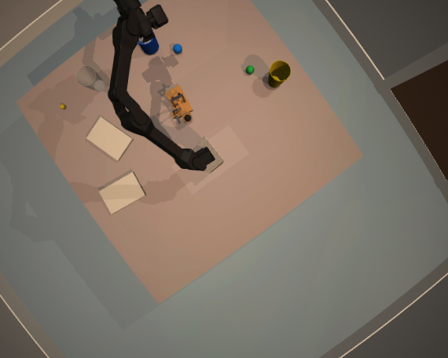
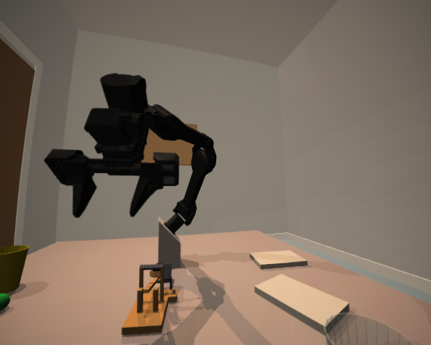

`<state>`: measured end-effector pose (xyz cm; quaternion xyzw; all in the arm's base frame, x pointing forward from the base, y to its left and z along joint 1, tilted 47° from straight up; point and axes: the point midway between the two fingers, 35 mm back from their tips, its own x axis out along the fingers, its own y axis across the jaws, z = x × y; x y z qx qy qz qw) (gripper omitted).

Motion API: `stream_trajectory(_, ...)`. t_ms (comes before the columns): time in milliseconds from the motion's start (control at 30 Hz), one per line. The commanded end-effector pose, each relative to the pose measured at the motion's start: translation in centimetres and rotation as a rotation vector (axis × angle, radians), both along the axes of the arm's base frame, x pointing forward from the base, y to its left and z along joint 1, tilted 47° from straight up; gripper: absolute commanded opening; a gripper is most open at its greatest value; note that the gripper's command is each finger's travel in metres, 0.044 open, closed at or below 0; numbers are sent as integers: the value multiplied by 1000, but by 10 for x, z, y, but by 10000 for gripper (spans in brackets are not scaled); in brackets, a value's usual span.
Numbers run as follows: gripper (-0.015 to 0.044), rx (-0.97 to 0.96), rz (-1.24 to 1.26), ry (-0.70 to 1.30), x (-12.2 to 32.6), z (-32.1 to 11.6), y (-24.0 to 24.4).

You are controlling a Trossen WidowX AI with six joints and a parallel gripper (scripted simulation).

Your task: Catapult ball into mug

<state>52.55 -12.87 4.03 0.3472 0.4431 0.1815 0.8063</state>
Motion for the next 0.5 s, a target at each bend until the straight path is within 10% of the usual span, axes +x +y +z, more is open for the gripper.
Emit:
stream_trajectory(0, 230, -1, 1, -7, 0, 2, -1)
stream_trajectory(300, 0, -1, 1, -7, 0, 2, -1)
stream_trajectory(467, 0, -1, 1, -7, 0, 2, -1)
